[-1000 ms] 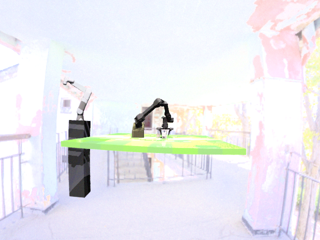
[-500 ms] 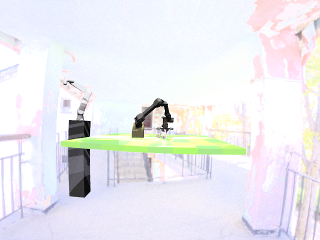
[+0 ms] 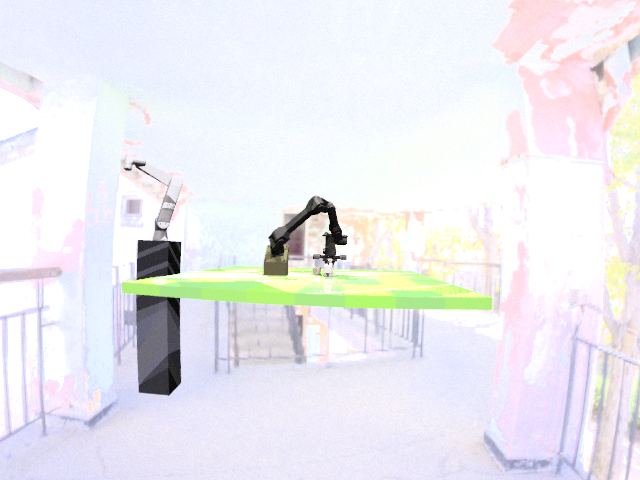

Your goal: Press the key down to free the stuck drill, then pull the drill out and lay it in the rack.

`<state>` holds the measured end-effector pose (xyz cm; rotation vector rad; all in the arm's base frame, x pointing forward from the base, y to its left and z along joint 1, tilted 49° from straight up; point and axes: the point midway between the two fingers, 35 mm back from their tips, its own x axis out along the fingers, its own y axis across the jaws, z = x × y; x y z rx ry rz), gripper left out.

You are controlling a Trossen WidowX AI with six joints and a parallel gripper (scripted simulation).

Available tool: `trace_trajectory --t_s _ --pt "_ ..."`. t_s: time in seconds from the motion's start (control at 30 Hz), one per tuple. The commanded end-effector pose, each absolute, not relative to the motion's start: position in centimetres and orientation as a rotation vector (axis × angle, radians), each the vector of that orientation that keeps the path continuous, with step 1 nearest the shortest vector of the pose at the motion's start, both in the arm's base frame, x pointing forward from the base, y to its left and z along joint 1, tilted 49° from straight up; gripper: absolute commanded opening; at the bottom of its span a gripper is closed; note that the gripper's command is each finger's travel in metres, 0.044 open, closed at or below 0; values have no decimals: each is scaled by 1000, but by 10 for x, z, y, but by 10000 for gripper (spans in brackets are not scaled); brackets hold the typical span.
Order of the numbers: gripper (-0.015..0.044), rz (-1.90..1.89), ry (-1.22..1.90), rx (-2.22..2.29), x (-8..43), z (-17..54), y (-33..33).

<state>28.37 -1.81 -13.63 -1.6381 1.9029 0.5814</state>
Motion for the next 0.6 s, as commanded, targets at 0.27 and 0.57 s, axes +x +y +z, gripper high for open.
trace_trajectory --t_s 0.27,0.57 --pt "0 579 1902 -1641 284 -139 -14" --pt "0 580 1901 -1640 287 -146 -6"
